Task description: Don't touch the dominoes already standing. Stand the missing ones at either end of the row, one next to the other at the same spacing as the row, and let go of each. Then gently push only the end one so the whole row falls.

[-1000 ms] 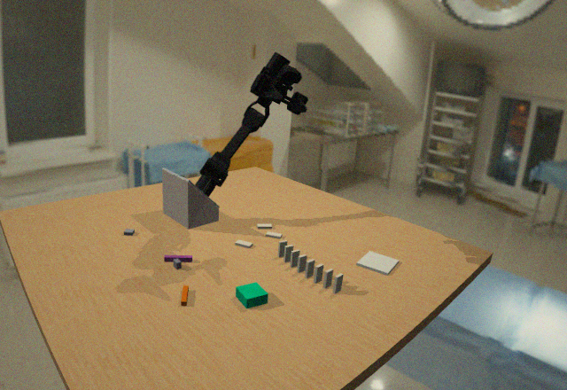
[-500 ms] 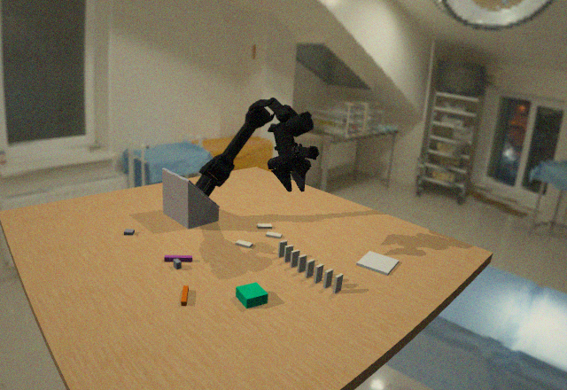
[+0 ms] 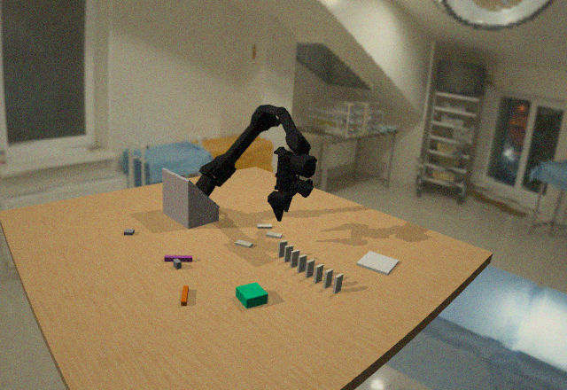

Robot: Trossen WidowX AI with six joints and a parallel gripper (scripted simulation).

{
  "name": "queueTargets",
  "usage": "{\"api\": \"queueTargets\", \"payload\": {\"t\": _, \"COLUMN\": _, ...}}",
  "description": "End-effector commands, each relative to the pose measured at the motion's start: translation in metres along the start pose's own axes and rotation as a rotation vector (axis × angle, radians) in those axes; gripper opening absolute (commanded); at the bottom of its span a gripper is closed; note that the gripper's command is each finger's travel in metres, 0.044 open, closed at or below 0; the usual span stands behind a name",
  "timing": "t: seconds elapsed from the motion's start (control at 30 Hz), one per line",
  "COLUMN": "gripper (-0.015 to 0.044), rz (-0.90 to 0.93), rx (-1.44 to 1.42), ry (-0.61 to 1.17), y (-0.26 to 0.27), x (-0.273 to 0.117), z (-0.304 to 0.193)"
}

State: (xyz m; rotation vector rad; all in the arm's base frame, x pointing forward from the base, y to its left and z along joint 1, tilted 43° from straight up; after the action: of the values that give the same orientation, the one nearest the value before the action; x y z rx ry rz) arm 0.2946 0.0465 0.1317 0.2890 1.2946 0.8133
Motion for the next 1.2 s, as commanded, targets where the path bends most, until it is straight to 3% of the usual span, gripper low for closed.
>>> {"api": "queueTargets", "payload": {"t": 0.0, "gripper": 0.0440, "rz": 0.008, "rx": -0.001, "ry": 0.011, "y": 0.001, "x": 0.022, "z": -0.002}}
{"api": "queueTargets", "payload": {"t": 0.17, "gripper": 0.0440, "rz": 0.012, "rx": -0.001, "ry": 0.009, "y": 0.003, "x": 0.062, "z": -0.004}}
{"api": "queueTargets", "payload": {"t": 0.83, "gripper": 0.0440, "rz": 0.014, "rx": -0.001, "ry": 0.008, "y": 0.005, "x": 0.078, "z": -0.008}}
{"api": "queueTargets", "payload": {"t": 1.17, "gripper": 0.0177, "rz": 0.014, "rx": -0.001, "ry": 0.008, "y": 0.005, "x": 0.078, "z": -0.008}}
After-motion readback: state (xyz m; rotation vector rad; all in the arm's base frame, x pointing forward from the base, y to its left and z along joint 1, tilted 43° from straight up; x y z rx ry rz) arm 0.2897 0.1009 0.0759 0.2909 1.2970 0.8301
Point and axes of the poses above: the point midway between the two fingers, 35 mm back from their tips, its own x axis out along the fingers, its own y axis across the jaws, z = x × y, the point moved 4 cm from there along -x, back along the fingers, and after that the axes turned 8 degrees about x, right-handed, at the moved point
